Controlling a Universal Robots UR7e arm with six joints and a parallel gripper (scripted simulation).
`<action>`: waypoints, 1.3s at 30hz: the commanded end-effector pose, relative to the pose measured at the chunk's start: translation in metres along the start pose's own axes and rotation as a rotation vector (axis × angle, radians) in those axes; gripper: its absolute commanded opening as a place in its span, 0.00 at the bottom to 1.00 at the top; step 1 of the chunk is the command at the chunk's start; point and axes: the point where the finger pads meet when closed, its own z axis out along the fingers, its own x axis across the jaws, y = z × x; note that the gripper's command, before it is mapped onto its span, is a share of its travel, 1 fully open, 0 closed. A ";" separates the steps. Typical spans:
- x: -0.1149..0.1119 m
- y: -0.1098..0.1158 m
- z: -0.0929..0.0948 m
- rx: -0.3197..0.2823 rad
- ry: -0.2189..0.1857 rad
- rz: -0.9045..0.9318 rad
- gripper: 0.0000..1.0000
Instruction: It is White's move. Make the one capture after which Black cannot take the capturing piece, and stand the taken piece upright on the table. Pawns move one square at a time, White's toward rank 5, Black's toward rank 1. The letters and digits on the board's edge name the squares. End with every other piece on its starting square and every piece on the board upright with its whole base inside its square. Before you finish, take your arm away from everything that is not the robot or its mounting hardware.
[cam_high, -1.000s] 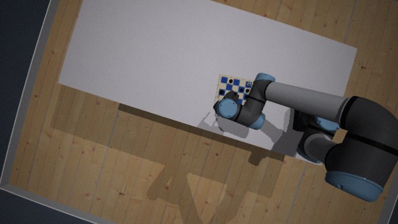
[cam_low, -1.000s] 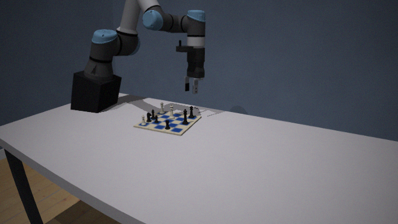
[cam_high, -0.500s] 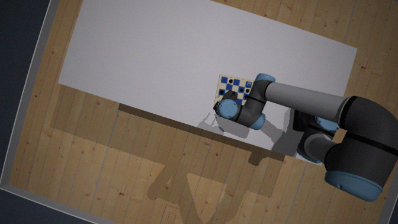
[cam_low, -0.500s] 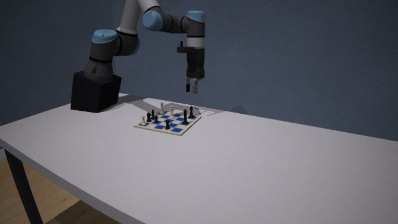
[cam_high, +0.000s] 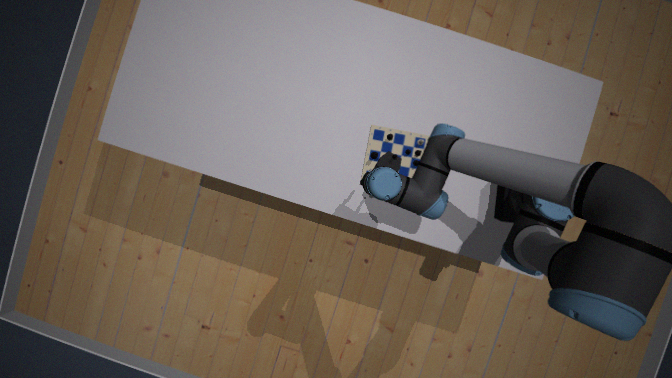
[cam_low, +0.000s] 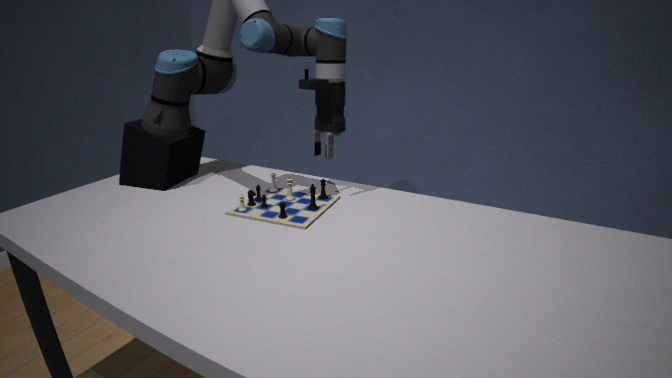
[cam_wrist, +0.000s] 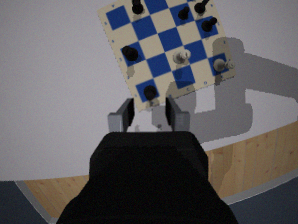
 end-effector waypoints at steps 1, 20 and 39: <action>0.000 0.000 0.000 0.000 -0.001 0.000 0.79; 0.000 0.000 0.000 0.000 -0.001 0.000 0.79; 0.000 0.000 0.014 -0.001 -0.001 0.000 0.79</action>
